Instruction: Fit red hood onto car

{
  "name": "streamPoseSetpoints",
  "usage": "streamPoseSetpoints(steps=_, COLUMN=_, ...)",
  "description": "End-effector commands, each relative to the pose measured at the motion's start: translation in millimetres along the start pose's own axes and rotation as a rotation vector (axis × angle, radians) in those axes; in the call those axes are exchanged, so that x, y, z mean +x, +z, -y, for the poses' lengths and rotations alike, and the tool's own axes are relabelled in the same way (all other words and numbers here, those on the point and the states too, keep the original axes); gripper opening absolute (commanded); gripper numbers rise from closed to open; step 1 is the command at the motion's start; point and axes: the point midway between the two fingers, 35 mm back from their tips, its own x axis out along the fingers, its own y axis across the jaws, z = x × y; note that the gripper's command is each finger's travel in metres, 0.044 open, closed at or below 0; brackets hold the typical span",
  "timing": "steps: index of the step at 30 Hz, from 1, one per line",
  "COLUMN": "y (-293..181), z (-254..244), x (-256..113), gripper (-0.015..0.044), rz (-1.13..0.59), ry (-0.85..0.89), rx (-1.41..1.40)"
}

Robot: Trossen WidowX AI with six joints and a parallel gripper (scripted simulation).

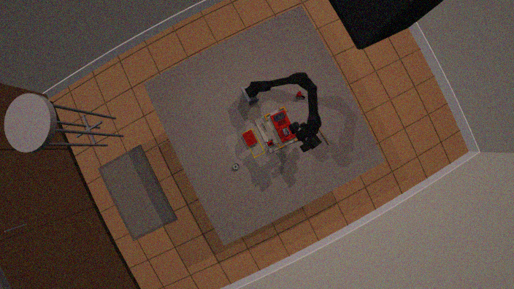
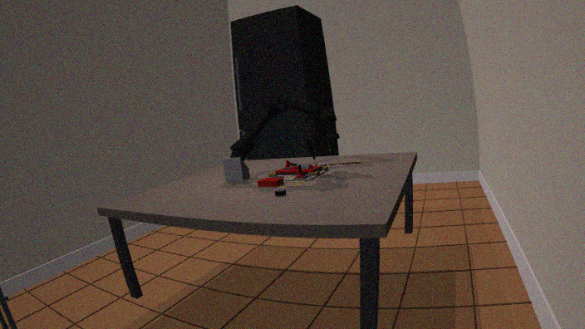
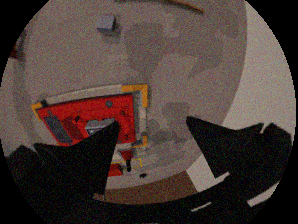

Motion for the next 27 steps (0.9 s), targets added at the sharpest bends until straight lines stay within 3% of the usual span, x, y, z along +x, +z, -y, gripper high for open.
streamPoseSetpoints(steps=1, y=-63.9, z=-9.3, x=0.0, gripper=0.044, rz=-0.04, ry=0.033, rx=0.277)
streamPoseSetpoints(steps=7, y=-154.0, z=-43.5, x=-2.0, gripper=0.044, rz=-0.099, ry=0.082, rx=0.664)
streamPoseSetpoints(steps=12, y=-194.2, z=-69.0, x=-3.5, gripper=0.044, rz=-0.112, ry=0.114, rx=0.88)
streamPoseSetpoints(steps=18, y=-266.3, z=-129.9, x=-4.3, gripper=0.044, rz=-0.067, ry=0.205, rx=1.433)
streamPoseSetpoints(steps=20, y=-278.9, z=-144.8, x=-3.7, gripper=0.044, rz=-0.051, ry=0.231, rx=1.554)
streamPoseSetpoints(steps=27, y=-278.4, z=-148.0, x=-3.9, gripper=0.044, rz=-0.048, ry=0.235, rx=1.569)
